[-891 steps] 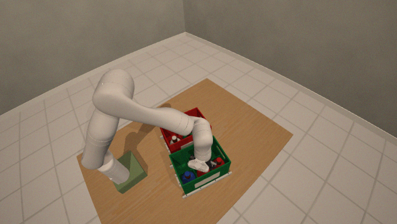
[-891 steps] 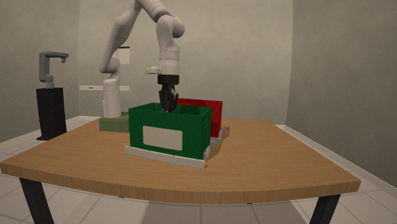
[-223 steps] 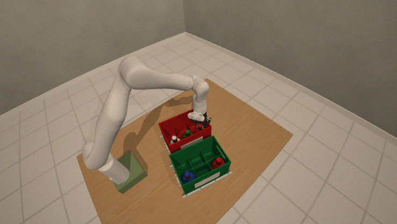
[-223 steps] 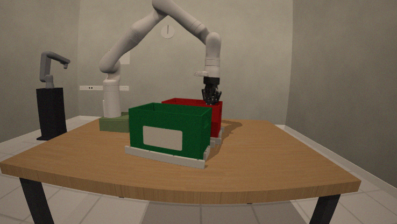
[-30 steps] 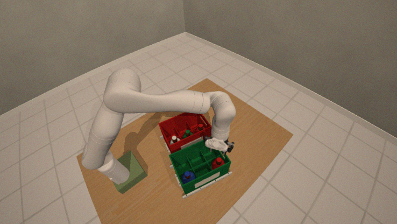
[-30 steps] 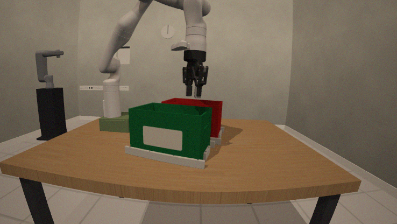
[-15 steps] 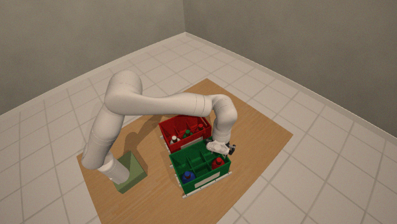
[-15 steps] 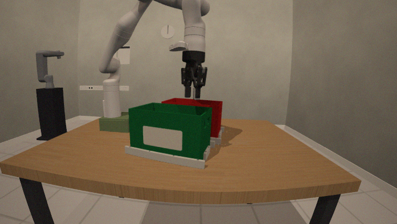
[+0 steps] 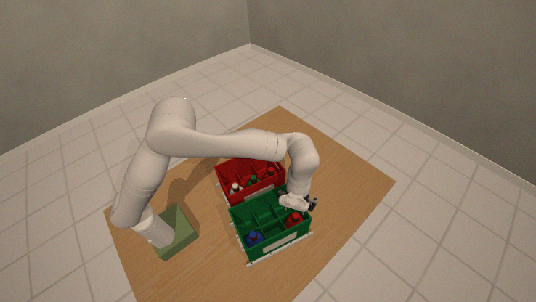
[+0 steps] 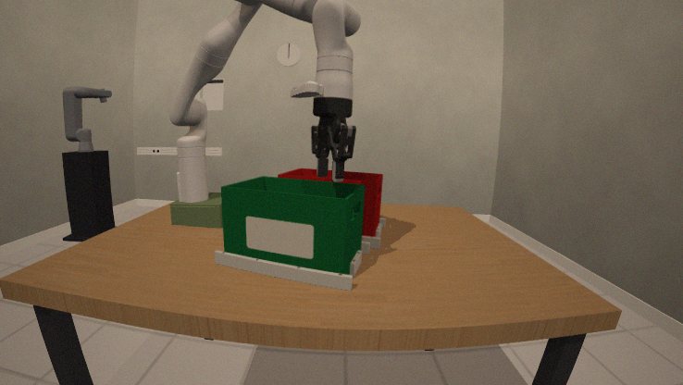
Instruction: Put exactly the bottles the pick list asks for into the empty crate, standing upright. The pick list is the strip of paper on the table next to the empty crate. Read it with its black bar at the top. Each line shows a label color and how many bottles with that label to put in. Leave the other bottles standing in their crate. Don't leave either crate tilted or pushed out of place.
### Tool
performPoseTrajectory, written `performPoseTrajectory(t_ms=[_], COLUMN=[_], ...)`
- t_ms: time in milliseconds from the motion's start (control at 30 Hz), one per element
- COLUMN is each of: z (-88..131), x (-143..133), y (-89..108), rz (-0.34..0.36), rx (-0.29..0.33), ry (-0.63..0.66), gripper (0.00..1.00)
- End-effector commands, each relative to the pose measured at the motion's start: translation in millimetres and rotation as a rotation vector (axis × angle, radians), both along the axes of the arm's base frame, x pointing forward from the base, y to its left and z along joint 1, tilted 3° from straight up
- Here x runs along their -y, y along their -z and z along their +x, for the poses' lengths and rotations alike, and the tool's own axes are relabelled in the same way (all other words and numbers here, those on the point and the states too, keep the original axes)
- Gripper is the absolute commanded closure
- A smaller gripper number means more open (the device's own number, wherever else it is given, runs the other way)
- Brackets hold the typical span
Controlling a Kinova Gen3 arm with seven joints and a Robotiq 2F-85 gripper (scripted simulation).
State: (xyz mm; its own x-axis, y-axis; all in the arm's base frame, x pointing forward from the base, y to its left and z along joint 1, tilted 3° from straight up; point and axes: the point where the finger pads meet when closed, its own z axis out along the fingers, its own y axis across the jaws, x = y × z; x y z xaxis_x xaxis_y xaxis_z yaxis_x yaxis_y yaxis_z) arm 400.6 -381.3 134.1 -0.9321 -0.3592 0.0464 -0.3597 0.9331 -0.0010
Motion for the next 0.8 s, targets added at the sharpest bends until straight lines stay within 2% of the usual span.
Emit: performPoseTrajectory(t_ms=[0, 767], z=[0, -1], x=[0, 1], y=[0.0, 27.9], rz=[-0.002, -0.002], rx=[0.002, 0.002], ry=[0.000, 0.000], gripper=[0.33, 0.33])
